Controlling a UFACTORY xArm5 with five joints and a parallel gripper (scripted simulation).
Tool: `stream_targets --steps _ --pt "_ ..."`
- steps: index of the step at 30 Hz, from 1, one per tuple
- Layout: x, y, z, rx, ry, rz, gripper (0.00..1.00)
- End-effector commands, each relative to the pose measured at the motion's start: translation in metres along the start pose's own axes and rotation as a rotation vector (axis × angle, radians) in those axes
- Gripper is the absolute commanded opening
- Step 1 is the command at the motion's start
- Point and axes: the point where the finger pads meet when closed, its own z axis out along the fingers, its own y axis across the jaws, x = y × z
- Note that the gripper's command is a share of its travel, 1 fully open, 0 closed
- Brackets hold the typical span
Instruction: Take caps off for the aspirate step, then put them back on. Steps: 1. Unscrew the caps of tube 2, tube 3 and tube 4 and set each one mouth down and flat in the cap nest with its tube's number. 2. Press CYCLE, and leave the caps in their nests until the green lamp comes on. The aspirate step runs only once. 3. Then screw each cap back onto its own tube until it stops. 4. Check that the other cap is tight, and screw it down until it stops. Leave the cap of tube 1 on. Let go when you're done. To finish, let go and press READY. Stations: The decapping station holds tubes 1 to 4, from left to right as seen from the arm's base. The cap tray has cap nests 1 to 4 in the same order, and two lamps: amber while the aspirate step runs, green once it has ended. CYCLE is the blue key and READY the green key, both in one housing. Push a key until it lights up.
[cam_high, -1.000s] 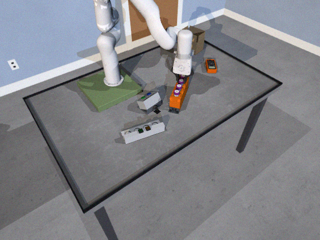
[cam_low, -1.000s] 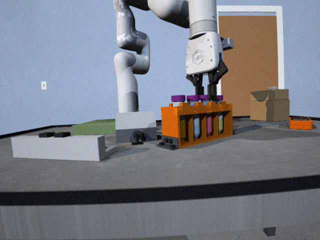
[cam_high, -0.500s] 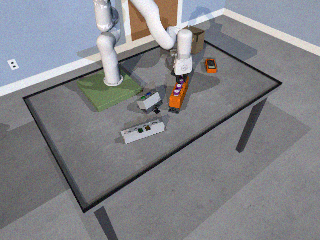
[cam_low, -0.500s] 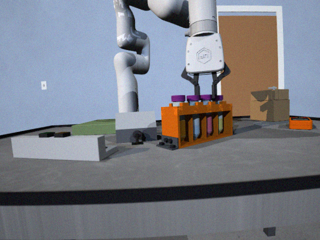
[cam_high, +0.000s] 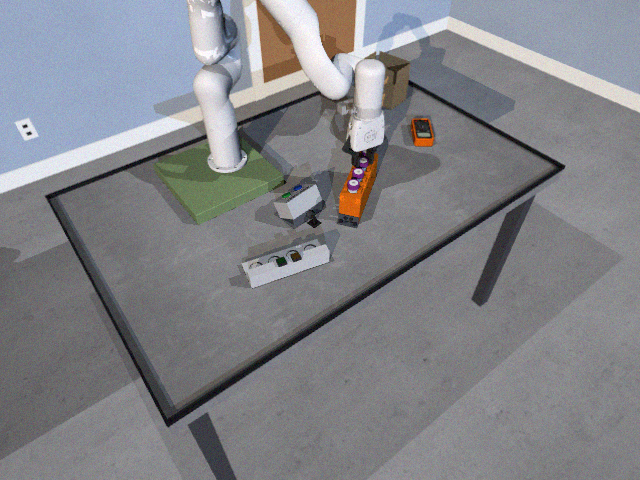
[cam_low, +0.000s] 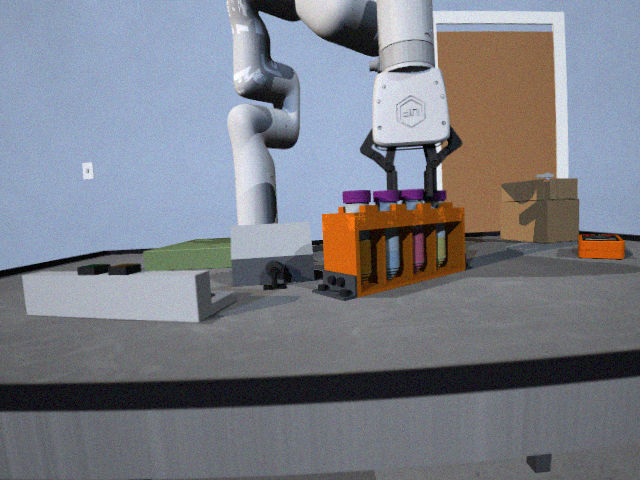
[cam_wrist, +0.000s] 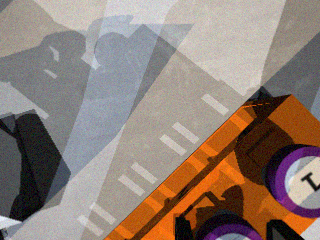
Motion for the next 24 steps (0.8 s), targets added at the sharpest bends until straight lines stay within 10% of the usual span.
stream_targets --steps 1,24 --pt "-0.0009 0.0011 -0.0015 -0.004 -0.002 -0.001 0.46" --pt "-0.0009 0.0011 -0.0015 -0.005 0.000 1.014 0.46"
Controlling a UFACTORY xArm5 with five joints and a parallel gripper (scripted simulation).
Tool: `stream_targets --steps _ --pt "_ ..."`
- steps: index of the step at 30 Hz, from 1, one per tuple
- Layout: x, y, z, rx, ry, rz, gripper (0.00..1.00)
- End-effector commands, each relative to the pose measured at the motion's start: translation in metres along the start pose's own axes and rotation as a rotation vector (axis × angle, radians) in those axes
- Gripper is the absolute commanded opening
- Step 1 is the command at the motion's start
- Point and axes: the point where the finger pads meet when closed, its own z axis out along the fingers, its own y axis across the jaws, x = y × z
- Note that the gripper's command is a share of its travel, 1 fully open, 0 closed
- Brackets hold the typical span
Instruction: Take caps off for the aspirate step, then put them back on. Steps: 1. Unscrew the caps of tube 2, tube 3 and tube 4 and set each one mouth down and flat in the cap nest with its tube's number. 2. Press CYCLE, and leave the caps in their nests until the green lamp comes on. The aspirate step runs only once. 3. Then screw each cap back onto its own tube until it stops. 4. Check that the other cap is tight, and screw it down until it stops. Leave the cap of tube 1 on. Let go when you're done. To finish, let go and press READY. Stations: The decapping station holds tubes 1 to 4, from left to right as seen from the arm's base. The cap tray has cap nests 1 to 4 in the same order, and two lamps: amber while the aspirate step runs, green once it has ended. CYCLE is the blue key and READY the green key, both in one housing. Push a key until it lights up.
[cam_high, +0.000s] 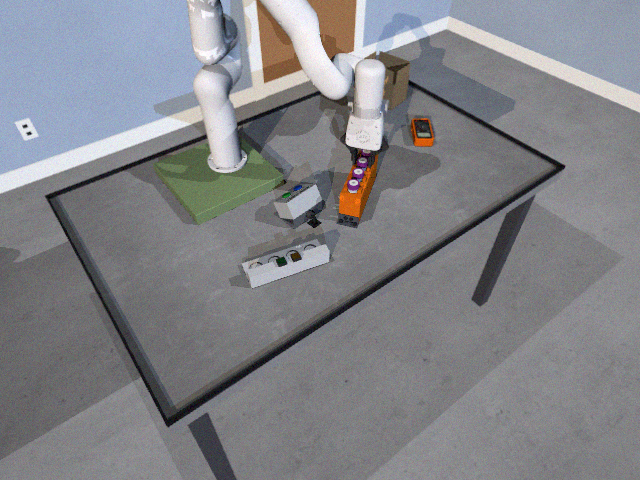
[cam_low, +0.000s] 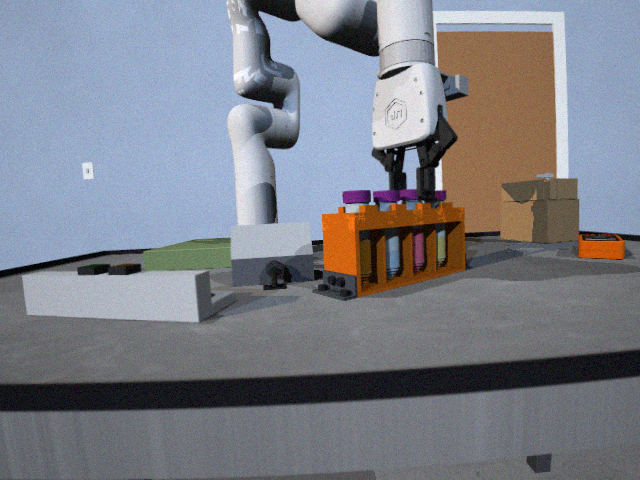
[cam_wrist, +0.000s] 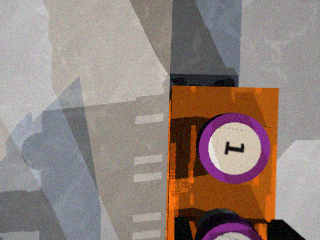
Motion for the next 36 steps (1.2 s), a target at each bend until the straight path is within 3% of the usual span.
stream_targets --steps 1,12,21,22,36 --pt "0.0001 0.0012 -0.0012 -0.003 0.002 0.279 0.46" --pt "0.0001 0.0012 -0.0012 -0.003 0.003 0.747 0.46" --pt "0.0001 0.0012 -0.0012 -0.003 0.003 0.799 0.46" --pt "0.0001 0.0012 -0.0012 -0.003 0.003 0.799 0.00" --pt "0.0001 0.0012 -0.0012 -0.003 0.003 0.799 0.00"
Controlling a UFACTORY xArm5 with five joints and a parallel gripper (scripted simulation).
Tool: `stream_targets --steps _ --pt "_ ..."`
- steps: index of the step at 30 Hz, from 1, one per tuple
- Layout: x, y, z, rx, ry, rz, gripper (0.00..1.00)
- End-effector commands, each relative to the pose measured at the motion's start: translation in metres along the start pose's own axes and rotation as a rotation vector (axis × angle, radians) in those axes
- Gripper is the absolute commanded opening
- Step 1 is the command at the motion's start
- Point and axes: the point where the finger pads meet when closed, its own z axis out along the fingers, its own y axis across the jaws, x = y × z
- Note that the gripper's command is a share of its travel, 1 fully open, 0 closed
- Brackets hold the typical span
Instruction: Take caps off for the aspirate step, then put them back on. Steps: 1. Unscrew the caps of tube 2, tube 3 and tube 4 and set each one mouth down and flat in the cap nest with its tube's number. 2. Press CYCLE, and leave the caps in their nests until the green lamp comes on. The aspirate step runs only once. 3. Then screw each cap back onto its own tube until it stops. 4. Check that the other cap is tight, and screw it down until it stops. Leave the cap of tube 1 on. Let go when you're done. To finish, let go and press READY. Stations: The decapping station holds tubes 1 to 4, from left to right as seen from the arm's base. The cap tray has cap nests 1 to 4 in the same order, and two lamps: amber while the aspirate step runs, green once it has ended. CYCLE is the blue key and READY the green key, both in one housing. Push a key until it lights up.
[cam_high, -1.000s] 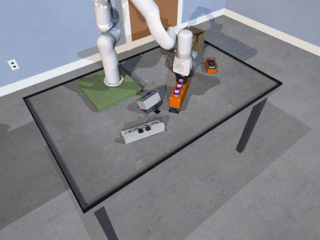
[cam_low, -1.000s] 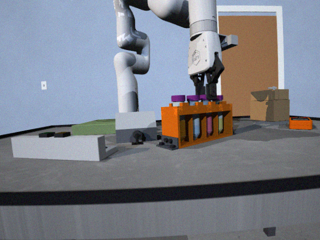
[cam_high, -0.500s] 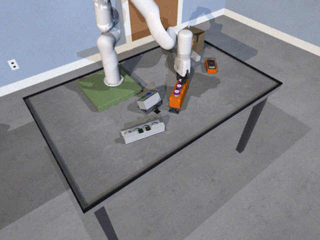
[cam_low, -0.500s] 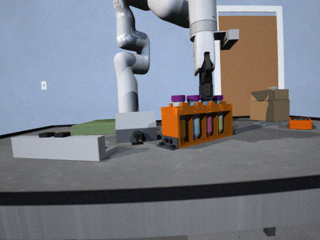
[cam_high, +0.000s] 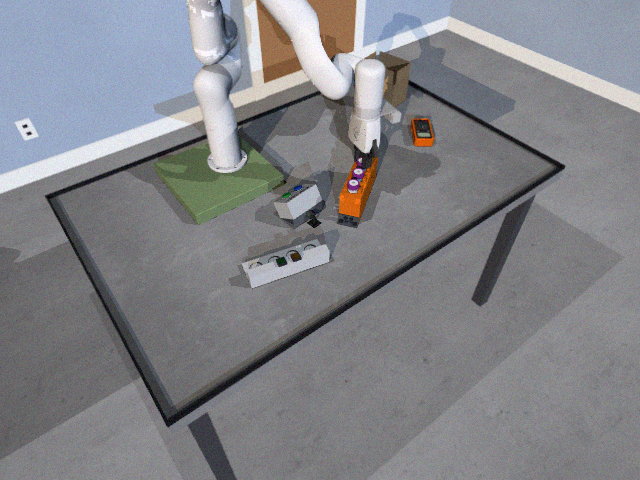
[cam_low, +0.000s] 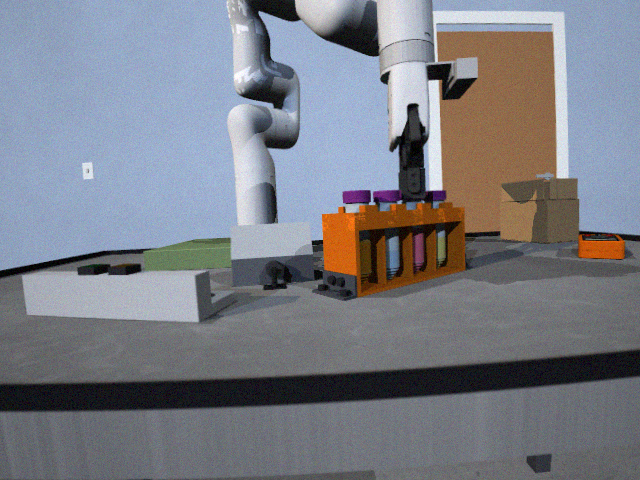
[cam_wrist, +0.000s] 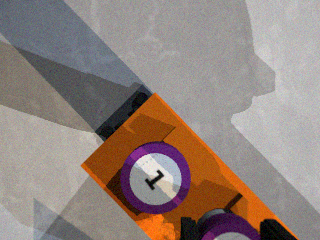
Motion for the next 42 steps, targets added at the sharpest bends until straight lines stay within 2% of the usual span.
stream_targets --steps 1,8,12,17,27,29,37,42 --pt "0.0009 0.0007 -0.0012 -0.001 0.004 -0.050 0.00" --pt "0.0009 0.0007 -0.0014 -0.002 0.003 -0.400 0.00" --pt "0.0009 0.0007 -0.0015 -0.002 0.003 -0.481 0.00" --pt "0.0009 0.0007 -0.0016 -0.002 0.003 -0.748 0.00" --pt "0.0009 0.0007 -0.0018 -0.003 0.002 -1.169 0.00" --pt "0.0009 0.0007 -0.0018 -0.003 0.002 -1.169 0.00" --pt "0.0009 0.0007 -0.0020 -0.004 0.002 -1.558 0.00" --pt "0.0009 0.0007 -0.0020 -0.004 0.002 -1.571 0.00"
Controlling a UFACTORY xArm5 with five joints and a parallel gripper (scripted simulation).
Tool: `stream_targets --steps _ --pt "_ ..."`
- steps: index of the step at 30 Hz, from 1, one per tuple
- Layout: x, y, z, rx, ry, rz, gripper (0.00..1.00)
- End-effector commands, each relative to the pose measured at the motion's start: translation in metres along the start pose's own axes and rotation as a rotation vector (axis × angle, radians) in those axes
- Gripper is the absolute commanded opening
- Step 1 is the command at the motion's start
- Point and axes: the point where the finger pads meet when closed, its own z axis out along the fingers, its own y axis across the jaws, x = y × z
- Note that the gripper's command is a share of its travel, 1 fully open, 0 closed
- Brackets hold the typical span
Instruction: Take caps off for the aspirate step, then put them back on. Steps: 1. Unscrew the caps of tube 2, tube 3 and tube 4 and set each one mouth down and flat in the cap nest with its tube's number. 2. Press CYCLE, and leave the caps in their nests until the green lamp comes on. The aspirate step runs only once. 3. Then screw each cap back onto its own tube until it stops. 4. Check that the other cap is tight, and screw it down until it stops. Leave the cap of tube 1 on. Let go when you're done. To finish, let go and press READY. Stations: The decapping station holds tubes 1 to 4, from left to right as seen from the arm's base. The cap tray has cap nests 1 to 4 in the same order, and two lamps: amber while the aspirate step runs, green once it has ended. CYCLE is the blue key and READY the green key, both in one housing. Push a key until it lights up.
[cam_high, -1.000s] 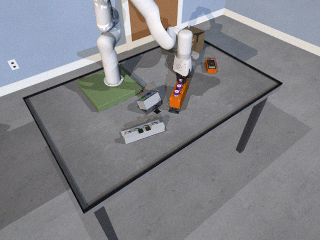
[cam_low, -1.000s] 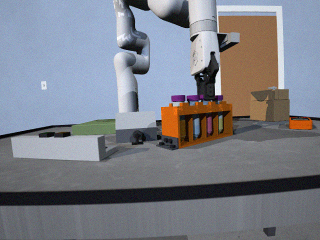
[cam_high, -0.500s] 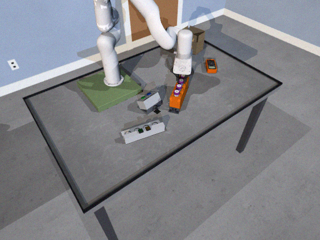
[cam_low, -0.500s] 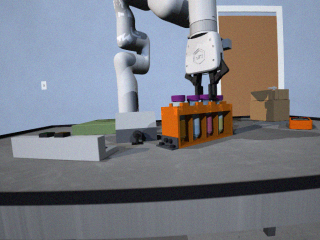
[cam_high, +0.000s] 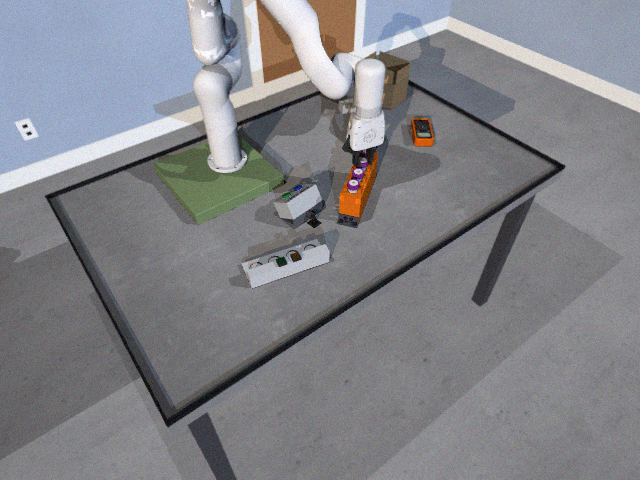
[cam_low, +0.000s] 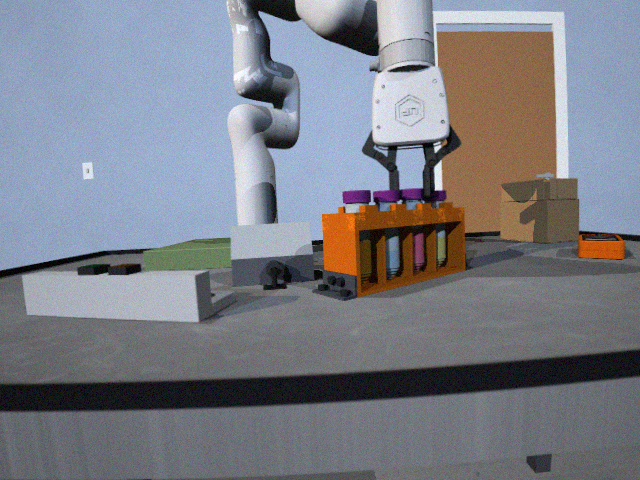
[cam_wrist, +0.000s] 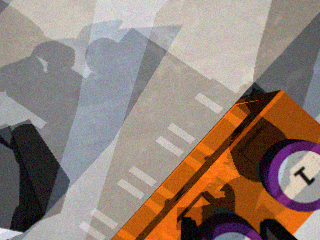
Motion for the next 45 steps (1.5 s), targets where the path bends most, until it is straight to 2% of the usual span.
stream_targets --steps 1,5,6,16,19,21,23,36,38,40,45 --pt "-0.0007 0.0008 -0.0012 -0.003 -0.001 -0.063 0.00" --pt "-0.0007 0.0008 -0.0012 -0.003 -0.001 -0.063 0.00" --pt "-0.0007 0.0008 -0.0012 -0.003 -0.001 -0.063 0.46" --pt "-0.0007 0.0008 -0.0012 -0.003 -0.001 -0.063 0.46" --pt "-0.0007 0.0008 -0.0011 -0.003 0.000 0.187 0.46" --pt "-0.0007 0.0008 -0.0011 -0.003 0.000 0.187 0.46" --pt "-0.0007 0.0008 -0.0011 -0.003 0.000 0.336 0.46" --pt "-0.0007 0.0008 -0.0011 -0.003 0.001 0.878 0.46" --pt "-0.0007 0.0008 -0.0011 -0.003 0.001 0.878 0.46" --pt "-0.0007 0.0008 -0.0011 -0.003 0.001 1.042 0.46" --pt "-0.0007 0.0008 -0.0011 -0.003 0.001 1.239 0.46"
